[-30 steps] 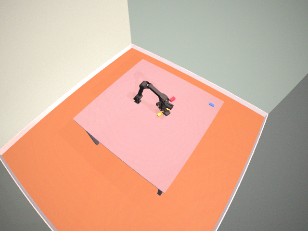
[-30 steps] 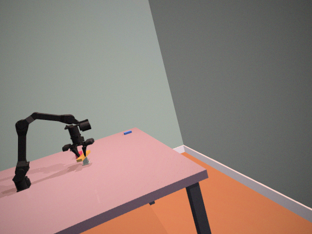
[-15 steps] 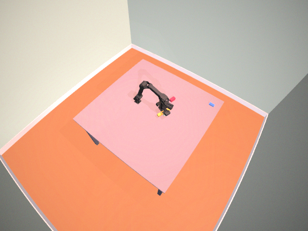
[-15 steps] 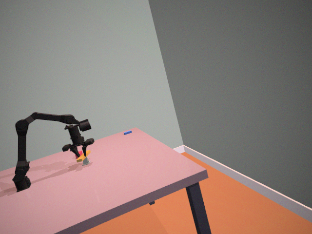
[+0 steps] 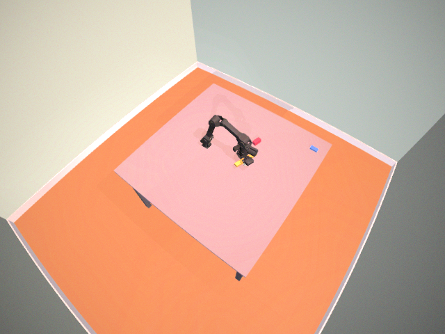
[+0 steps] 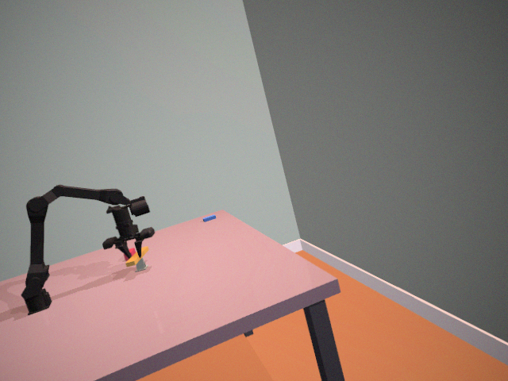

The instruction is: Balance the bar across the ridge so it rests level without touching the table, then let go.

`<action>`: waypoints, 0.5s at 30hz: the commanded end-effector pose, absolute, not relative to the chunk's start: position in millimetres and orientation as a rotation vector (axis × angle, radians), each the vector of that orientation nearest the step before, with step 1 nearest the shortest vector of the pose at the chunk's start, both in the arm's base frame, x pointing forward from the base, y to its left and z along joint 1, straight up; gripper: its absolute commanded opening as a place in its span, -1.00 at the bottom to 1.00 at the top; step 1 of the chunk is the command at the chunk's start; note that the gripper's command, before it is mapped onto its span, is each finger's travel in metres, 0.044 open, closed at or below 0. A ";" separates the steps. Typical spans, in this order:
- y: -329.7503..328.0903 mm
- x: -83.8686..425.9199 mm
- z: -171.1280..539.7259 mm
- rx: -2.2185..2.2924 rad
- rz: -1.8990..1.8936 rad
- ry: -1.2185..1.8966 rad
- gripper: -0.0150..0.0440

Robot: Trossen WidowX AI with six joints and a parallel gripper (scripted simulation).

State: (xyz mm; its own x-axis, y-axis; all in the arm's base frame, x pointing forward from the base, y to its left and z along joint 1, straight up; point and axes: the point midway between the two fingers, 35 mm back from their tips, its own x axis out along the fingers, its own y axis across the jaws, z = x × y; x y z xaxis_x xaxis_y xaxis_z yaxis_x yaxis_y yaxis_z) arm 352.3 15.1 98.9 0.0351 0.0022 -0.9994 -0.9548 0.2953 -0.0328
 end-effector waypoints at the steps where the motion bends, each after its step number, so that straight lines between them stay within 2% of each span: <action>1: 15.0 352.3 97.6 -1.001 0.969 1.306 -0.49; 15: 14.8 352.1 96.3 -1.001 0.969 1.306 -0.49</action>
